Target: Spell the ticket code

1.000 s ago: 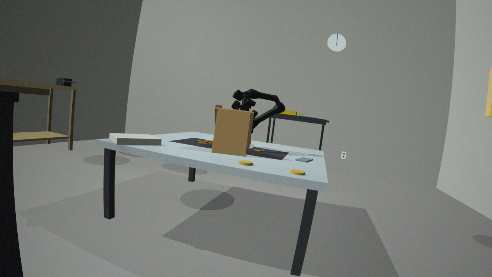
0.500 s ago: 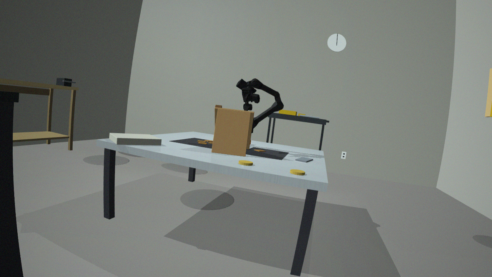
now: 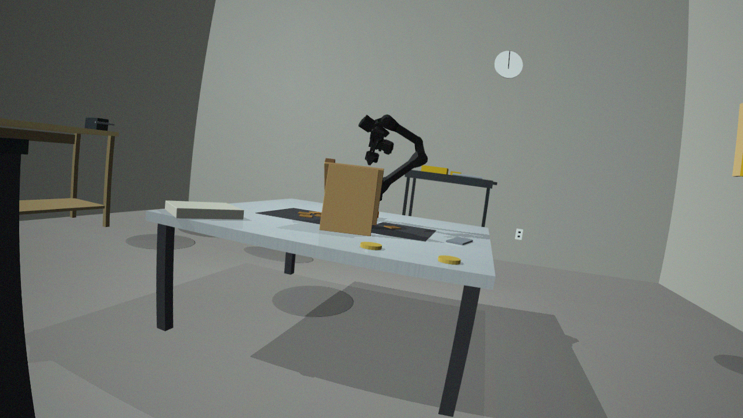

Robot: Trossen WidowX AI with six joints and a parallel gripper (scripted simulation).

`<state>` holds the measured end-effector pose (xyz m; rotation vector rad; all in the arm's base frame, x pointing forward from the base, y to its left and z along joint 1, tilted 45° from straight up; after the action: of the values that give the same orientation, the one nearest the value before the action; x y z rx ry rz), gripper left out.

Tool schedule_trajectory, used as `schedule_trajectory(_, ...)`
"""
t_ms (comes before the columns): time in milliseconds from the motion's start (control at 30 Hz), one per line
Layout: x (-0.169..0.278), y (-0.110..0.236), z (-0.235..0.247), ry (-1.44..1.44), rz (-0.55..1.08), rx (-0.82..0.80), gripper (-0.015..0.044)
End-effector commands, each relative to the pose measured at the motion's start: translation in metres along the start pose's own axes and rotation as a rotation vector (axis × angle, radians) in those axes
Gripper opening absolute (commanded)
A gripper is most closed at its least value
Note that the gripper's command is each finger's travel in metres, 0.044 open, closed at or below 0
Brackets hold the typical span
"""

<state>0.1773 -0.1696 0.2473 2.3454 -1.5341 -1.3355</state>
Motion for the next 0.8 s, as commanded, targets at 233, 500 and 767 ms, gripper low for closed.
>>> schedule_trajectory(233,-0.002,0.004,0.006,-0.593,0.037,0.019,0.0440)
schedule_trajectory(500,-0.004,0.008,0.012,-1.333,0.057,0.080,0.0440)
schedule_trajectory(767,-0.006,0.012,0.019,-2.060,0.038,0.167,0.0440)
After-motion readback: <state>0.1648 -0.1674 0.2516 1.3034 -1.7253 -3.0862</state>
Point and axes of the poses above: the point midway between the two fingers, 35 mm back from their tips, its own y axis back along the fingers, its own z axis across the jaws, x = y × z, the point moved 6 cm from there along y, back along the fingers, and after that the axes turned 5 degrees about -y, right-handed, at the moved point
